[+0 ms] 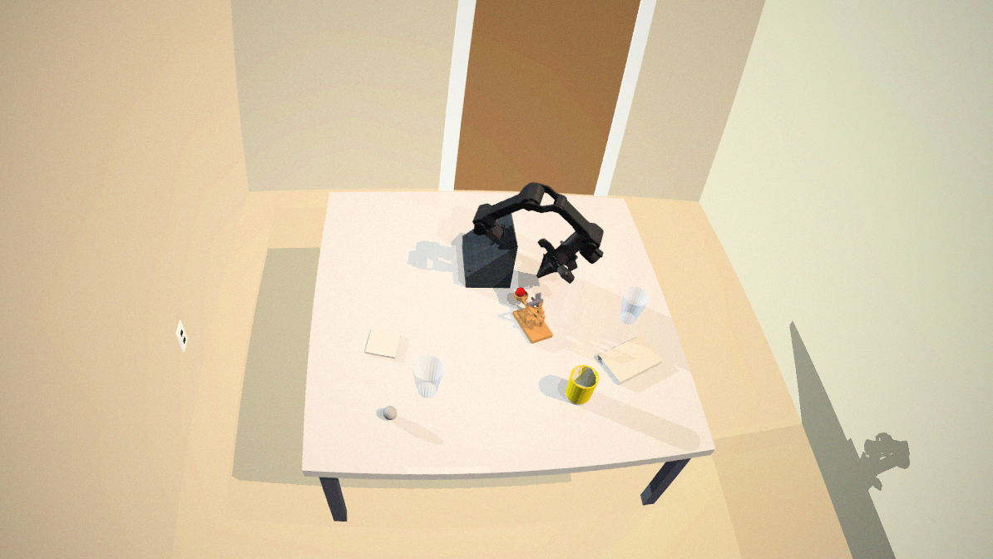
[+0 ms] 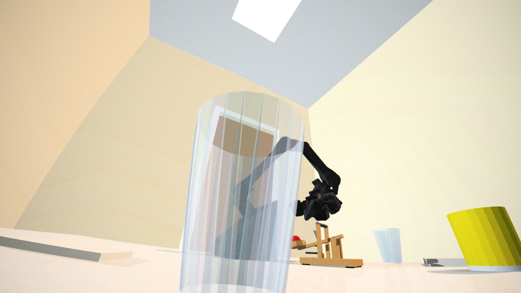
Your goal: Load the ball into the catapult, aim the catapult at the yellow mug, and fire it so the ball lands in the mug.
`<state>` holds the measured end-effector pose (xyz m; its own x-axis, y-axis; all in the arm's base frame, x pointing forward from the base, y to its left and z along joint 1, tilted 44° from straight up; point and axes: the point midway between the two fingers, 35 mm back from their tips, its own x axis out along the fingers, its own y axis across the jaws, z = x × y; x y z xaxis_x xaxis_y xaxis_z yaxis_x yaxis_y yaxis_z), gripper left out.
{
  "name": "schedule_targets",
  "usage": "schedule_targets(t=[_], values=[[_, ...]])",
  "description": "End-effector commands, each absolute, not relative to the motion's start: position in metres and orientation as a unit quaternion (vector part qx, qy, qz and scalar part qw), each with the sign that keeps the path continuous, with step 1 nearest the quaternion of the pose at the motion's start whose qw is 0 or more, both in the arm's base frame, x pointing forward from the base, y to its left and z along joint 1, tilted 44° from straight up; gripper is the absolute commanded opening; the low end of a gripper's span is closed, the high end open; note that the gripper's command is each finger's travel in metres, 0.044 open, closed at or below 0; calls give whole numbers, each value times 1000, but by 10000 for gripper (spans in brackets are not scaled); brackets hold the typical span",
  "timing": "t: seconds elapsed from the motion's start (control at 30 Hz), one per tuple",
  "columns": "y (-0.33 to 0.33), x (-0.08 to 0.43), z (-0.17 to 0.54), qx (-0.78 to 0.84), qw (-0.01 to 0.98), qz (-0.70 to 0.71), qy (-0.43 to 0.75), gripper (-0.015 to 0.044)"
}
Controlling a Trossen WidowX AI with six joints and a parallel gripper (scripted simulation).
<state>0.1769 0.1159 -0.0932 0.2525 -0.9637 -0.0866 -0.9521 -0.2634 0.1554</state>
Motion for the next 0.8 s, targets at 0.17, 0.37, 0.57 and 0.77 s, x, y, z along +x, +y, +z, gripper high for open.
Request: schedule_targets(t=[0.17,0.37,0.57,0.77], values=[[110,177,-97,792,50,-84,-603,0],[103,178,-105,792,53,-88,-602,0],[97,179,-112,792,56,-91,-601,0],[90,180,-120,792,59,-94,-600,0]])
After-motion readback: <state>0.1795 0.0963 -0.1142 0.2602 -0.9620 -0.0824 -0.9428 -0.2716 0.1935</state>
